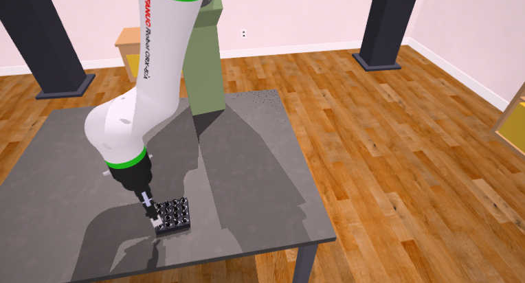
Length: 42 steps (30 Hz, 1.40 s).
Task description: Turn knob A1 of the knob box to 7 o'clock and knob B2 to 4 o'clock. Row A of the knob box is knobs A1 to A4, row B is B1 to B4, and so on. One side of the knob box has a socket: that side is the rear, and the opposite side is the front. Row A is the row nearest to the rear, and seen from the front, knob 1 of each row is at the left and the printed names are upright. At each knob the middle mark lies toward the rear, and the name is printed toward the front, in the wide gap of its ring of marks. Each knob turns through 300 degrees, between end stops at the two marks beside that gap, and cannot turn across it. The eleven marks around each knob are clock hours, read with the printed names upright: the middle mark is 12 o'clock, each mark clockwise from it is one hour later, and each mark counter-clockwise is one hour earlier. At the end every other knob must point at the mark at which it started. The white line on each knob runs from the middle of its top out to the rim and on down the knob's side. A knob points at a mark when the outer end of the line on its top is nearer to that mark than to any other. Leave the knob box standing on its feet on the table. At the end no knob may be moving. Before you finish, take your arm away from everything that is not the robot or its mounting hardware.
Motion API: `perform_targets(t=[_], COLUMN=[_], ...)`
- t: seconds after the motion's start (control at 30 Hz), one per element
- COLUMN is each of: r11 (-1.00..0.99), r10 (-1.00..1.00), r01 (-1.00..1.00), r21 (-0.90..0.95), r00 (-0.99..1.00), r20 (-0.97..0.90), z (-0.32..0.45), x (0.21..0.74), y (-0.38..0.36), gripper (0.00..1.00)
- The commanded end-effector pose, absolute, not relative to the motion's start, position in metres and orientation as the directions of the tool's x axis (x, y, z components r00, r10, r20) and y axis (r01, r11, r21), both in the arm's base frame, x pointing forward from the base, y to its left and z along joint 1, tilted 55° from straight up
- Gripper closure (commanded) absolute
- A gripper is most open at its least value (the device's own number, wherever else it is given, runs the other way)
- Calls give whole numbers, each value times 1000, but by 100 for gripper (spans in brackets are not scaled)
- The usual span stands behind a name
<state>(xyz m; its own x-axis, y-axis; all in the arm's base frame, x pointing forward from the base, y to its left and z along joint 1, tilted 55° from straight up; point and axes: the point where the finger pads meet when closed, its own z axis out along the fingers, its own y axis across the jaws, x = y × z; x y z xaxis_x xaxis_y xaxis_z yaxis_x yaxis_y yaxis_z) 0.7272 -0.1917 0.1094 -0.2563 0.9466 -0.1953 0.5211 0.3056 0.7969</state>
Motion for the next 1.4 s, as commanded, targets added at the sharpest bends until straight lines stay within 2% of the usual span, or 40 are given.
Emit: perform_targets(t=[0.0,1.37], r11=[306,306], r10=[947,947], r01=[521,521], r21=[797,797], r00=[-256,-256], r20=[-196,-196], z=[108,102], x=[730,738], y=[-192,-191], gripper=[88,88])
